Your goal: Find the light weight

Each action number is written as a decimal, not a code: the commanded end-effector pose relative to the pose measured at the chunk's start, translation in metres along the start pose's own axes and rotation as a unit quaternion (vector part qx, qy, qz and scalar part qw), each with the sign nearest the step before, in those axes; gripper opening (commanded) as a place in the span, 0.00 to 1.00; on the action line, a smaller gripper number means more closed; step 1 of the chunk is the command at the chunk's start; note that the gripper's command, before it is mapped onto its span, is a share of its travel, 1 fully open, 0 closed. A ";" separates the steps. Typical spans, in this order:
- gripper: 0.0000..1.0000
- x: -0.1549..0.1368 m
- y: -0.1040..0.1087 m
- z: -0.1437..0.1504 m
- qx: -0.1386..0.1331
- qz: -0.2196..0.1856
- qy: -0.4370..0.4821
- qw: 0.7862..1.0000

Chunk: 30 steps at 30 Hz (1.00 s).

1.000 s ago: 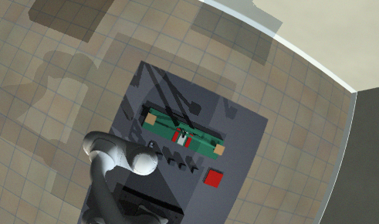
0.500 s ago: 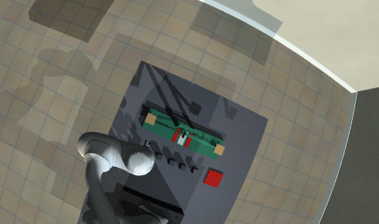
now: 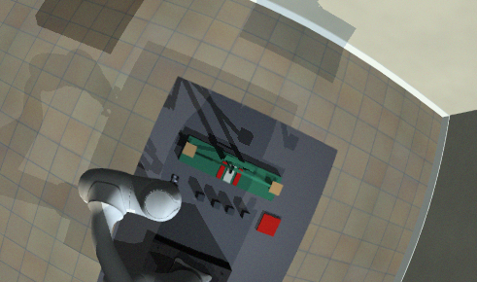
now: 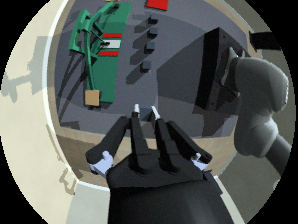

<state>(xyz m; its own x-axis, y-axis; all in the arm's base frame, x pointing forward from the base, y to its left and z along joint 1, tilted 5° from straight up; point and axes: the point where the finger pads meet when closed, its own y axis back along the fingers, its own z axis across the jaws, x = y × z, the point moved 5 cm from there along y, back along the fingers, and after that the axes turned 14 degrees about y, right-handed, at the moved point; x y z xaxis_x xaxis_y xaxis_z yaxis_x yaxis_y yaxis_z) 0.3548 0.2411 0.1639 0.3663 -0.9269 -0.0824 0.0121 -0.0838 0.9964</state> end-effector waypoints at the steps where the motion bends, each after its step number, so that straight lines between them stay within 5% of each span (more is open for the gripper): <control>1: 0.24 0.000 0.001 -0.002 0.000 0.000 0.000 1.000; 4: 0.24 0.012 0.004 -0.066 0.000 0.000 0.000 1.000; 8: 0.24 0.019 0.004 -0.095 0.000 0.000 0.000 1.000; 9: 0.24 0.029 0.003 -0.130 0.000 0.000 0.000 1.000; 11: 0.24 0.037 0.001 -0.152 0.000 0.000 0.000 1.000; 30: 0.24 0.041 -0.002 -0.164 0.000 0.000 0.000 1.000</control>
<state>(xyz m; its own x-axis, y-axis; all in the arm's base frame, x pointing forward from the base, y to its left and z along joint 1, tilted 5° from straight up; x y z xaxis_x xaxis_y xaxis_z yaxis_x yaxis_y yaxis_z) 0.5224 0.2633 0.1627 0.3664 -0.9268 -0.0822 0.0120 -0.0837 0.9964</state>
